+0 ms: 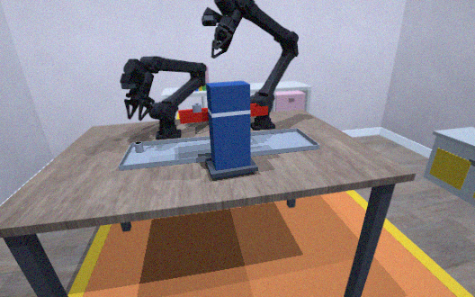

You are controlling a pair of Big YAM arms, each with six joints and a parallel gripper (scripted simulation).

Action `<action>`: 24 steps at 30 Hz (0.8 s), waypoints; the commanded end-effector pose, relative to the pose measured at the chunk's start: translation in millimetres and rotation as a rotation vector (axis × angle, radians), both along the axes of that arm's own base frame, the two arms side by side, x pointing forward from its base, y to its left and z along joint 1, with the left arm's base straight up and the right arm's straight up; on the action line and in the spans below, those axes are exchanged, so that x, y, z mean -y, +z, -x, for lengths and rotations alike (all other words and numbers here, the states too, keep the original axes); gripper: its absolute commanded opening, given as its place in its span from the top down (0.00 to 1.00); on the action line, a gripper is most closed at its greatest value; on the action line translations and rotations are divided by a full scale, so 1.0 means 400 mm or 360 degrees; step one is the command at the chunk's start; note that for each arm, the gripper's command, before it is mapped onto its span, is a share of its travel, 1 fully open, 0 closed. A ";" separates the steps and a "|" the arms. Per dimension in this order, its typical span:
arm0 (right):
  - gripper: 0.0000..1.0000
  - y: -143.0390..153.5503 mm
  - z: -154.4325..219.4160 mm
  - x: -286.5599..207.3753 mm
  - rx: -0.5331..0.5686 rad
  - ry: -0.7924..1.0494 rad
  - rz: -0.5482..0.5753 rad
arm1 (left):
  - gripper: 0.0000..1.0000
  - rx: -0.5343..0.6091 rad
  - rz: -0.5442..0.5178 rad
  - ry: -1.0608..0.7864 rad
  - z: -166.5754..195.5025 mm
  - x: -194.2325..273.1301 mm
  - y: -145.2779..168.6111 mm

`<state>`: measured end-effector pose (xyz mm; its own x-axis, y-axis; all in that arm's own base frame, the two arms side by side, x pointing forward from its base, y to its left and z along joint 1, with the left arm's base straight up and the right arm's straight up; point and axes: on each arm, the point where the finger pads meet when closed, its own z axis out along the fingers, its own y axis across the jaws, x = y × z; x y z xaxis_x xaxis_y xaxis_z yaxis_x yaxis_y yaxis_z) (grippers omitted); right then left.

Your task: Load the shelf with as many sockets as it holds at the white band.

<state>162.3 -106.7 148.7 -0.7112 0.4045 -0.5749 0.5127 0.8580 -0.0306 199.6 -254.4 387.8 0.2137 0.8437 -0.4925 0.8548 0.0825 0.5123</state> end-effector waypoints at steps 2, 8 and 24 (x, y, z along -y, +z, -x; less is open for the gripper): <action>0.44 -0.113 -0.009 0.027 -0.0230 0.0462 0.0077 | 0.35 0.0047 0.0253 0.0366 -0.158 -0.032 0.087; 0.44 -0.116 -0.010 0.034 -0.0290 0.0657 0.0065 | 0.35 0.0087 0.0394 0.0676 -0.291 -0.113 0.107; 0.44 -0.158 -0.005 0.050 -0.0277 0.1149 -0.0027 | 0.35 0.0291 0.0782 0.1479 -0.569 -0.473 0.163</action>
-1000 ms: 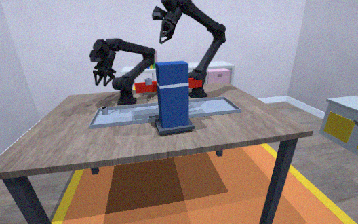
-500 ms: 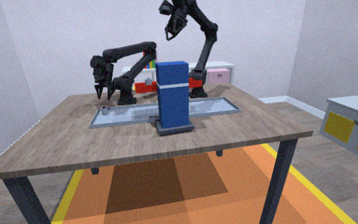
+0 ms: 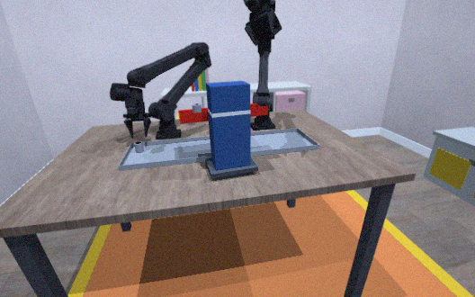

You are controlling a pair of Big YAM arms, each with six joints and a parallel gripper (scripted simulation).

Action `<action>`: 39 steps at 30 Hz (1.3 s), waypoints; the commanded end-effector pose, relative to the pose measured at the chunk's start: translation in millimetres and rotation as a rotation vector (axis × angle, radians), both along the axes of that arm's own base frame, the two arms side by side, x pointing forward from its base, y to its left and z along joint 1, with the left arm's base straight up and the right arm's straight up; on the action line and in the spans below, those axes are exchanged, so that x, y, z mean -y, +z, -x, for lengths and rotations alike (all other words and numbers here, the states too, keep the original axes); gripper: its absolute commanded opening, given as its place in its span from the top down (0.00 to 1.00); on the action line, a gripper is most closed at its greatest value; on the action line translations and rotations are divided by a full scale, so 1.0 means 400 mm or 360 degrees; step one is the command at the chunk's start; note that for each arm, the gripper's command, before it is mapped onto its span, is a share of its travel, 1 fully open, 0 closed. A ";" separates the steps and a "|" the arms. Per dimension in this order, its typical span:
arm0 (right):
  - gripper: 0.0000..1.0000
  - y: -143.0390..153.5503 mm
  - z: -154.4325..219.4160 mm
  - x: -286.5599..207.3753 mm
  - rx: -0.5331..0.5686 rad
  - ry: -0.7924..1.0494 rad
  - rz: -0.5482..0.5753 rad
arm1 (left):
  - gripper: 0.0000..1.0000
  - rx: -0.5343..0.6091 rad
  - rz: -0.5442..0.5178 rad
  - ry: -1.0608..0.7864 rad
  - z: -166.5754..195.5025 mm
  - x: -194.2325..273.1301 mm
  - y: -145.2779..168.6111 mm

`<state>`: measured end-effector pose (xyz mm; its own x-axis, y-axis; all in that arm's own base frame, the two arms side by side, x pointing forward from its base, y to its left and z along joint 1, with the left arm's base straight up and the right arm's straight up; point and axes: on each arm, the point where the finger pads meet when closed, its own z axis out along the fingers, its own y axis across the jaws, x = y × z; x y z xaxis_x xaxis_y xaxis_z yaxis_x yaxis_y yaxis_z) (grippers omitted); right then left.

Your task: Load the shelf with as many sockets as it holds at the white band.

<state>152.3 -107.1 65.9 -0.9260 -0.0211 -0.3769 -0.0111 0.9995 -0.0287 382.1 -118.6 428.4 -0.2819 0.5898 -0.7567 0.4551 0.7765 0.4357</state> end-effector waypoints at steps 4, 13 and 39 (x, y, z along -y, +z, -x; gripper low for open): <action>0.44 0.048 -0.030 0.049 0.0098 0.0258 -0.0014 | 0.35 0.0191 0.0269 0.0468 -0.151 -0.234 0.062; 0.44 0.046 -0.030 0.048 0.0100 0.0249 -0.0019 | 0.35 0.0391 0.0423 0.0905 -0.196 -0.524 0.097; 0.44 0.047 -0.032 0.046 0.0102 0.0257 -0.0016 | 0.35 0.1077 0.0598 0.1864 0.082 -1.258 0.189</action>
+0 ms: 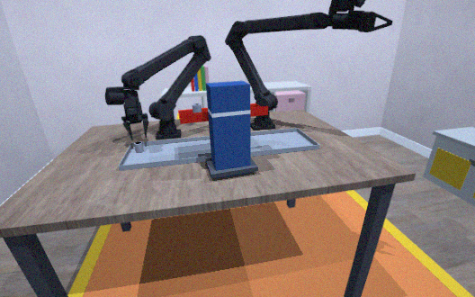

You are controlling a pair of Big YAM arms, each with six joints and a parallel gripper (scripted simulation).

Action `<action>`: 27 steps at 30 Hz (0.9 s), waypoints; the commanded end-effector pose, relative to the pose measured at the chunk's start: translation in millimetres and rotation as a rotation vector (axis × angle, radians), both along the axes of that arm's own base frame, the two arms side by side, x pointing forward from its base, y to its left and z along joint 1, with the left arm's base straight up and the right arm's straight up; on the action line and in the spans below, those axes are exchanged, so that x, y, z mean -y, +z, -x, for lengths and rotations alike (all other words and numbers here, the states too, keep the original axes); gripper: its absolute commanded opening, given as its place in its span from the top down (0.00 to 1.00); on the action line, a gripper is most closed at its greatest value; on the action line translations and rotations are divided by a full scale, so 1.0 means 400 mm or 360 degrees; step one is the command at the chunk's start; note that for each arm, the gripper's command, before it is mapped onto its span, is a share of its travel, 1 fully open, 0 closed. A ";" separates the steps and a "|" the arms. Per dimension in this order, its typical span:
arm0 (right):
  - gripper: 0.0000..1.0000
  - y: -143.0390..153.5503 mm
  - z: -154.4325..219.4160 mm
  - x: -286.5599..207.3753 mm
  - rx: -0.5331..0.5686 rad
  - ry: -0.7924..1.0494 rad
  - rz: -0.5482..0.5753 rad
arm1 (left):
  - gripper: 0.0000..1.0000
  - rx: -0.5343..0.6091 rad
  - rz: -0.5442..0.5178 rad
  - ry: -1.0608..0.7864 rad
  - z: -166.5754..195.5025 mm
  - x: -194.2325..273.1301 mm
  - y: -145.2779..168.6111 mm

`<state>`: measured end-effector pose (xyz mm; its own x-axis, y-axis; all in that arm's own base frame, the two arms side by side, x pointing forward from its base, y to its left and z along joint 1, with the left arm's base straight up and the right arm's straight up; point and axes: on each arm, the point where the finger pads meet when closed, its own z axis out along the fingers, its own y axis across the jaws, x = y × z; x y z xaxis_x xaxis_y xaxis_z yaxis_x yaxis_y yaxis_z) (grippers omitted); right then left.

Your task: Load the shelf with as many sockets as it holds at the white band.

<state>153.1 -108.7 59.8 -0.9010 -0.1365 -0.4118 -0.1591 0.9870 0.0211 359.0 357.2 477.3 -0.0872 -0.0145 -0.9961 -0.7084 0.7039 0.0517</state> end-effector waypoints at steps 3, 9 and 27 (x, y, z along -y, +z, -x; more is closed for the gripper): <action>0.44 0.062 -0.029 0.042 0.0054 0.0018 0.0065 | 0.35 0.0187 -0.0046 0.0123 0.056 -0.102 0.075; 0.44 0.062 -0.029 0.042 0.0054 0.0018 0.0065 | 0.35 0.0172 -0.0068 0.0145 0.068 -0.116 0.075; 0.44 -0.065 -0.056 0.013 0.0016 0.0027 0.0025 | 0.35 0.0187 -0.0082 0.0128 0.065 -0.097 0.091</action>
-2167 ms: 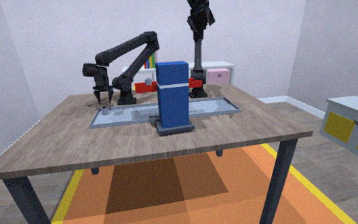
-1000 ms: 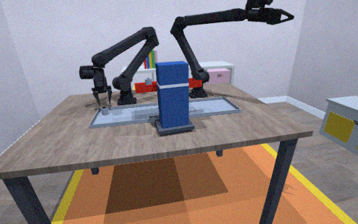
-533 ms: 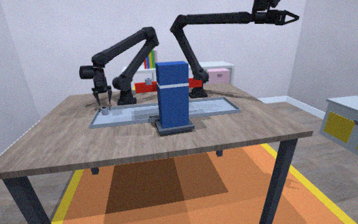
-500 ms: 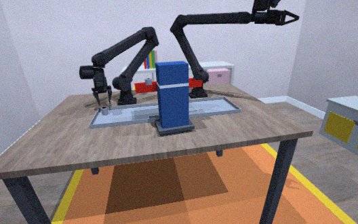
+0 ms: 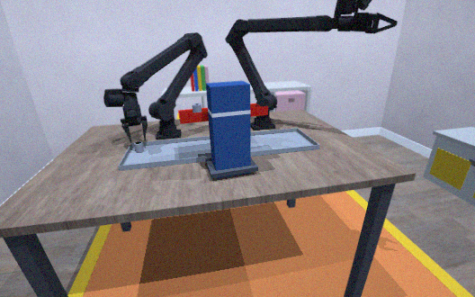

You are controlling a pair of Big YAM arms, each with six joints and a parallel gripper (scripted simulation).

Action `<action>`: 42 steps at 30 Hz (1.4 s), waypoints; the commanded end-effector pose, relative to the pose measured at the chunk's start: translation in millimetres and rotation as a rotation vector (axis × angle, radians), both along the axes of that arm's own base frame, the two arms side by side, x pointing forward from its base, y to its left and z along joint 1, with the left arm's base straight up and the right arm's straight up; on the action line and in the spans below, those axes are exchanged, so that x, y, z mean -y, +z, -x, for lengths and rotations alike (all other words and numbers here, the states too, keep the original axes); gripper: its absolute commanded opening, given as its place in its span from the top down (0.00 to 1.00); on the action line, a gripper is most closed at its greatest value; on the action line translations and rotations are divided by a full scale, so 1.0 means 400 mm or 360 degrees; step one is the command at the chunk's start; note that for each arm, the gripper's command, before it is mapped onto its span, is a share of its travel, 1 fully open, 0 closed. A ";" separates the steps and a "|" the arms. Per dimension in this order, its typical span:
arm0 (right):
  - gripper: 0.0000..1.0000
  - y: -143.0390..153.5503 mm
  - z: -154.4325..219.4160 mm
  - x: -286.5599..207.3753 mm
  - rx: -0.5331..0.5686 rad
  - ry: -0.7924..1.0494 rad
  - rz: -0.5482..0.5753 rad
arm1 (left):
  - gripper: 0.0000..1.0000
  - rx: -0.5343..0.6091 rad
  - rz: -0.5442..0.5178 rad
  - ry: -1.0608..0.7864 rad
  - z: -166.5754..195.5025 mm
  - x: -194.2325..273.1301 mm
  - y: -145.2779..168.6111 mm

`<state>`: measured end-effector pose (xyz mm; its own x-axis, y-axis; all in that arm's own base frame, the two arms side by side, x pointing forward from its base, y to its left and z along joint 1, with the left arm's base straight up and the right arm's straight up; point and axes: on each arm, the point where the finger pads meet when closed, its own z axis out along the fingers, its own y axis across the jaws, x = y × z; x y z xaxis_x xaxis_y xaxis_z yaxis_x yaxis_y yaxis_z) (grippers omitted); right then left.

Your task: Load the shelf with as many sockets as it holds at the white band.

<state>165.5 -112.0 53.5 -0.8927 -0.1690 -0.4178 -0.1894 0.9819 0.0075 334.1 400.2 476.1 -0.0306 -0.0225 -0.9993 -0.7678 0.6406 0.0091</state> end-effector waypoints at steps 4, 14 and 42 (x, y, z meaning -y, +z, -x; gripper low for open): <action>0.48 -0.026 -0.037 0.022 0.0026 -0.0021 0.0025 | 0.35 0.0095 -0.0091 -0.0006 0.003 0.010 0.094; 0.61 -0.033 -0.044 0.018 0.0027 -0.0021 0.0030 | 0.35 0.0095 -0.0091 -0.0006 0.003 0.010 0.094; 0.73 0.156 -0.043 0.023 0.0050 -0.0022 0.0057 | 0.35 0.0095 -0.0091 -0.0006 0.003 0.010 0.094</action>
<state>170.0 -105.1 55.3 -0.9021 -0.1506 -0.4044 -0.1781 0.9835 0.0310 334.0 400.2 476.1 -0.0304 -0.0226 -0.9993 -0.7679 0.6405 0.0089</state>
